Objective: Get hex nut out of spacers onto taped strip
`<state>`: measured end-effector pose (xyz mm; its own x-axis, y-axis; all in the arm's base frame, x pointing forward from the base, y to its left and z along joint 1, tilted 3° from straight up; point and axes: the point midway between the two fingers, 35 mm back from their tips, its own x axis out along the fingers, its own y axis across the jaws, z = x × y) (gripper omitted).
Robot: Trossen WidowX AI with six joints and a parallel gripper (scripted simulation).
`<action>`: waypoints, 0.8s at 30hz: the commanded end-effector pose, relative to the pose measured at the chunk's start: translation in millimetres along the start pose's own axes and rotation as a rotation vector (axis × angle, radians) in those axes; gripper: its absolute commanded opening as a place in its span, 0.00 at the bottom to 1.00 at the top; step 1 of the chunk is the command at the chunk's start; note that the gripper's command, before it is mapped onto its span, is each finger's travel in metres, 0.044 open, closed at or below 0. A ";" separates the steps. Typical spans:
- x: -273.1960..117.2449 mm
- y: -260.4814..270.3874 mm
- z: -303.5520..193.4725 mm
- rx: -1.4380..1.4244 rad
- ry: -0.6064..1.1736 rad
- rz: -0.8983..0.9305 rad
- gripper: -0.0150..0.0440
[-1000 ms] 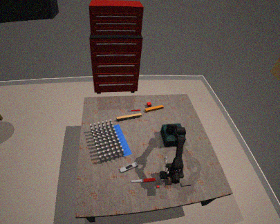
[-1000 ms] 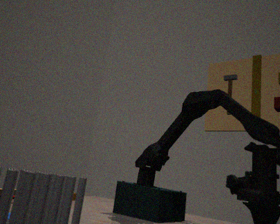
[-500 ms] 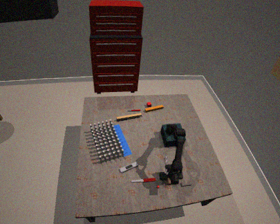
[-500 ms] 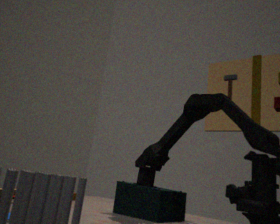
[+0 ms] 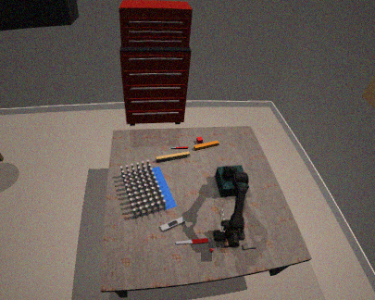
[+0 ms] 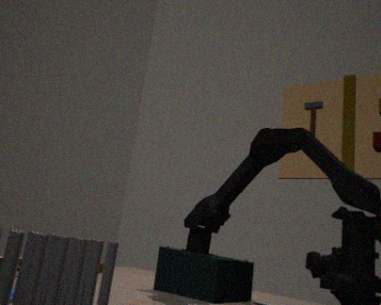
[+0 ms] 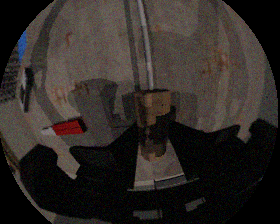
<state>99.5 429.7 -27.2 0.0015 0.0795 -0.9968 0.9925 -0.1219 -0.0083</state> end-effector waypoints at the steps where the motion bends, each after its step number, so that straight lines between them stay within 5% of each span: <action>1: -26.1 0.4 -2.2 0.002 0.007 0.002 0.25; 6: -56.6 0.0 -0.8 0.000 0.006 0.001 0.25; 24: -53.6 0.6 -2.2 -0.506 0.009 0.000 0.25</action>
<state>100.3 426.9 26.9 0.0032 0.0865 -0.9962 0.9617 0.2728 0.0268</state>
